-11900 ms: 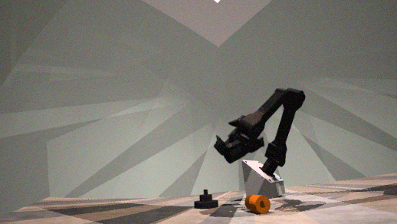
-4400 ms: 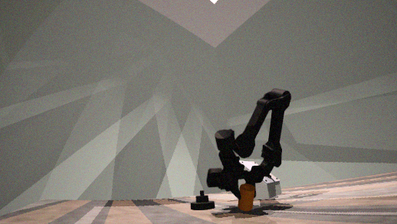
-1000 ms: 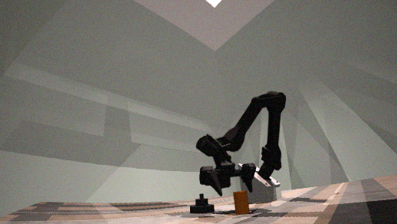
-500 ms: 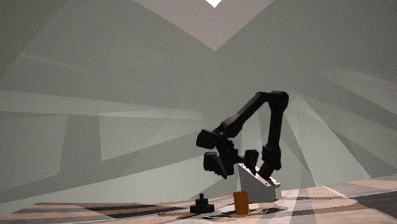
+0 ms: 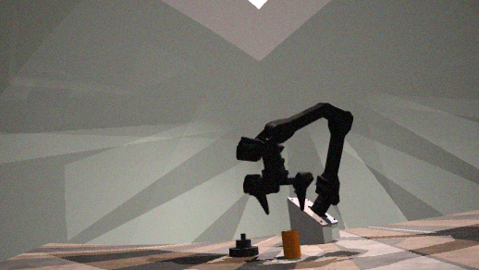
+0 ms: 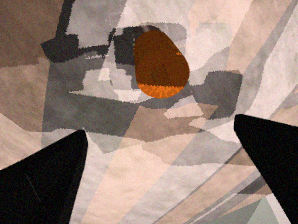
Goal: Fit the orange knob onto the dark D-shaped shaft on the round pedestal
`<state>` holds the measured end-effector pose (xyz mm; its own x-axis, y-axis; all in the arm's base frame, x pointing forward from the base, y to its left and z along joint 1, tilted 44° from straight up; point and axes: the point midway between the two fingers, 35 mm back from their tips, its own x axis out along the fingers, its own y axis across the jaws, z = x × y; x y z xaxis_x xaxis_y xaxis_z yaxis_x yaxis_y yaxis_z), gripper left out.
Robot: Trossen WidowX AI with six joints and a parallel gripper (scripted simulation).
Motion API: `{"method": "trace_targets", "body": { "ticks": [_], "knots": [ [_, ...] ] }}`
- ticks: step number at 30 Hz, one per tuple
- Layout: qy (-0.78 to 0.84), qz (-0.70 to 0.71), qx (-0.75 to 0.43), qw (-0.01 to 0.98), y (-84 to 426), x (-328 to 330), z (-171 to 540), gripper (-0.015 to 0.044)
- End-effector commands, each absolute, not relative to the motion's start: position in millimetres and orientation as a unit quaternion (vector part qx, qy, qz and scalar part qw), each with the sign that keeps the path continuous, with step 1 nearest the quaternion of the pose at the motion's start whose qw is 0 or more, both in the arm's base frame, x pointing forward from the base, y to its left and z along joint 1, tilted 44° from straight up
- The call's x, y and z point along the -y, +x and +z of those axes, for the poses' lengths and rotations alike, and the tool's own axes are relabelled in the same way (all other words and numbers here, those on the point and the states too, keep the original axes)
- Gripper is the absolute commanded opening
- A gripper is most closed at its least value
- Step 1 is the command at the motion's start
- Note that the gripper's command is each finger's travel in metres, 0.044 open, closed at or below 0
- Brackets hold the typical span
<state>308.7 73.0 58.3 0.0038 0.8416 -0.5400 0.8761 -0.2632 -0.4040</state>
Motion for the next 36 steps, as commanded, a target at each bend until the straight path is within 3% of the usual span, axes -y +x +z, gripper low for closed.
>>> {"method": "trace_targets", "body": {
  "ticks": [1,15,28,36],
  "knots": [
    [0.652,-0.446,-0.601,0.121,303.7,-58.4,76.8,0.044],
    [0.648,-0.427,-0.615,0.142,303.7,-58.4,76.7,0.044],
    [0.438,0.021,-0.748,0.498,303.5,-59.3,75.9,0.044],
    [0.273,0.239,-0.71,0.604,303.4,-59.7,75.4,0.044]
  ]
}}
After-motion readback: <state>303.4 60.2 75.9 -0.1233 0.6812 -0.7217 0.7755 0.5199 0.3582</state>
